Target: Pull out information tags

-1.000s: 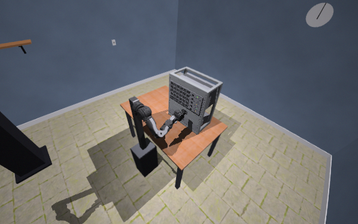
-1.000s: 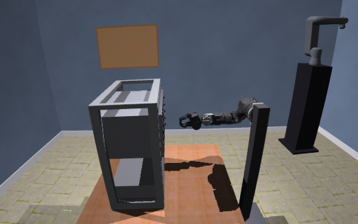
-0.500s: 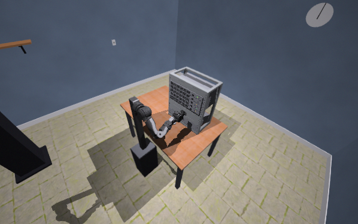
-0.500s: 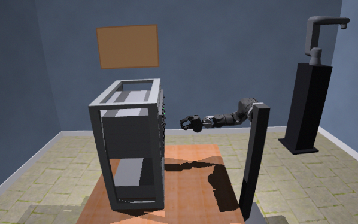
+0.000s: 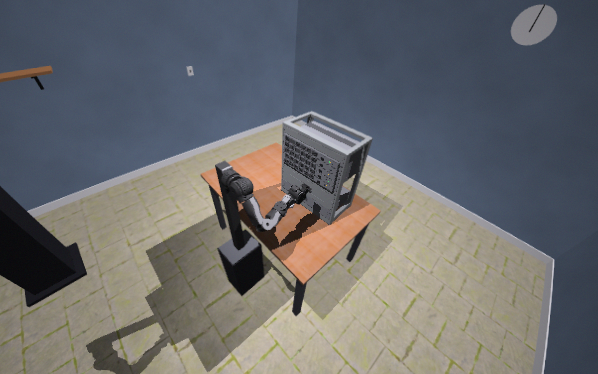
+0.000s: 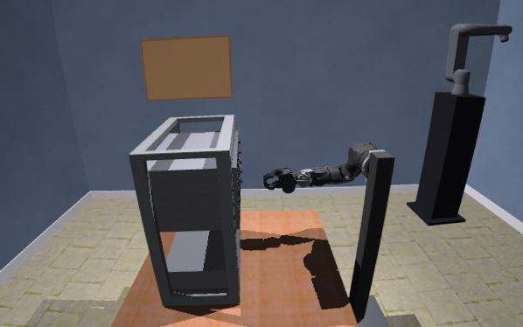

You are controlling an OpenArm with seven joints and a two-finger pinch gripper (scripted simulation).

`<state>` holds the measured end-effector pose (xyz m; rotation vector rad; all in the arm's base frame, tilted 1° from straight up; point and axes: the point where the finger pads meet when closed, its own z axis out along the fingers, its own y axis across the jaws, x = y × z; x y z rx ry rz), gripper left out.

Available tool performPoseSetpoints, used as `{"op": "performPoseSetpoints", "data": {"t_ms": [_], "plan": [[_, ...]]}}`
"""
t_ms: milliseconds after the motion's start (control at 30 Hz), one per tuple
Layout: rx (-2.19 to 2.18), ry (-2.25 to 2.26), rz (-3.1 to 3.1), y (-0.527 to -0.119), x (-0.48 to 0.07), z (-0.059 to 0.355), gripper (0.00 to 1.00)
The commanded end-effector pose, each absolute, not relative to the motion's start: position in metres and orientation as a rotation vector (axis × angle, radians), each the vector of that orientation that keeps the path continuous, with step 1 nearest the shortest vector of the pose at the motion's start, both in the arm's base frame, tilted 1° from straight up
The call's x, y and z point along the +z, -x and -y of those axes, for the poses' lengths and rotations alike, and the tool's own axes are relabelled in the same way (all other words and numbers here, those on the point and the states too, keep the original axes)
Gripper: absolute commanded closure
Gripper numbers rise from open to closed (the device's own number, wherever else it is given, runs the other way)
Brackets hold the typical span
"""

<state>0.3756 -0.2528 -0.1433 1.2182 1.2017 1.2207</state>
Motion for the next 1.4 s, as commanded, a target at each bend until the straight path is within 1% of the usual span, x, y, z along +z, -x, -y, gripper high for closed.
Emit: {"op": "performPoseSetpoints", "data": {"t_ms": [0,400,900,1167,1367], "plan": [[1.223,-1.214,-1.197,-0.376,-0.143,0.253,0.9],[1.224,-1.212,-1.193,-0.394,-0.141,0.253,0.9],[1.223,-1.217,-1.199,-0.456,-0.143,0.253,0.9],[1.223,-1.217,-1.199,-0.467,-0.143,0.253,0.9],[1.225,-1.215,-1.199,-0.468,-0.142,0.252,0.9]]}}
